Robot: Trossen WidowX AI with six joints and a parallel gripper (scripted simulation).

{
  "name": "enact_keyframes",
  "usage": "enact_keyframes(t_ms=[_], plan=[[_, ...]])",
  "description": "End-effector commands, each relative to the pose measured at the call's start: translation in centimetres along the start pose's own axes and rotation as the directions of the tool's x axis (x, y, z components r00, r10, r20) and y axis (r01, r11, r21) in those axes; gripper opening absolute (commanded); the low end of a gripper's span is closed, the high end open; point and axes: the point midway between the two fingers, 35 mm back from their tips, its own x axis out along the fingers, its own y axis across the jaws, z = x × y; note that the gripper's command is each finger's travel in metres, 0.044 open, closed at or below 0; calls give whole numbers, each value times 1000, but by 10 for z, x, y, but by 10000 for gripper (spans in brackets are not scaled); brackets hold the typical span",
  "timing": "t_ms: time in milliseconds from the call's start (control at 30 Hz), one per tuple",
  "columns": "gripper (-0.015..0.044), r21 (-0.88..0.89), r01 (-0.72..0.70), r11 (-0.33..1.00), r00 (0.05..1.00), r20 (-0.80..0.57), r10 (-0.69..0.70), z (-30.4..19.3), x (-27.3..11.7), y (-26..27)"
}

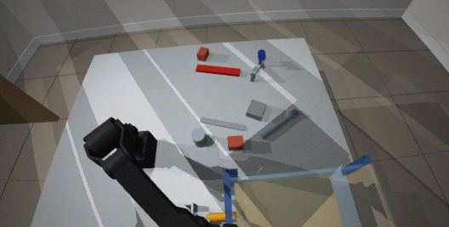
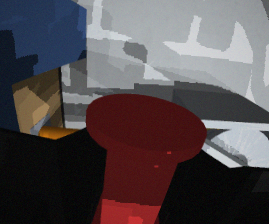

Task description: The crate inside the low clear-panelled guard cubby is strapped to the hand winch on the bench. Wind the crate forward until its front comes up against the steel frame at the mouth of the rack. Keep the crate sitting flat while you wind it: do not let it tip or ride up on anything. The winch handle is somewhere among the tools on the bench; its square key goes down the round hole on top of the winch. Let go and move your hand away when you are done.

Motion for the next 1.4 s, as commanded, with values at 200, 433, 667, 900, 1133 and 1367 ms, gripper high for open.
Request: enact_keyframes(t_ms=[200, 433, 667, 900, 1133, 1367], plan=[[0, -21, -7, 1000, 999, -35, 6, -31, -1, 8], [0, -21, -7, 1000, 999, -36, 6, -42, -1, 8], [0, -21, -7, 1000, 999, -37, 6, -53, -2, 7], [0, -22, -7, 1000, 999, -39, 6, -64, -2, 6], [0, -22, -6, 1000, 999, -40, 5, -74, -2, 3], [0, -22, -6, 1000, 999, -41, 5, -85, -2, -2]])
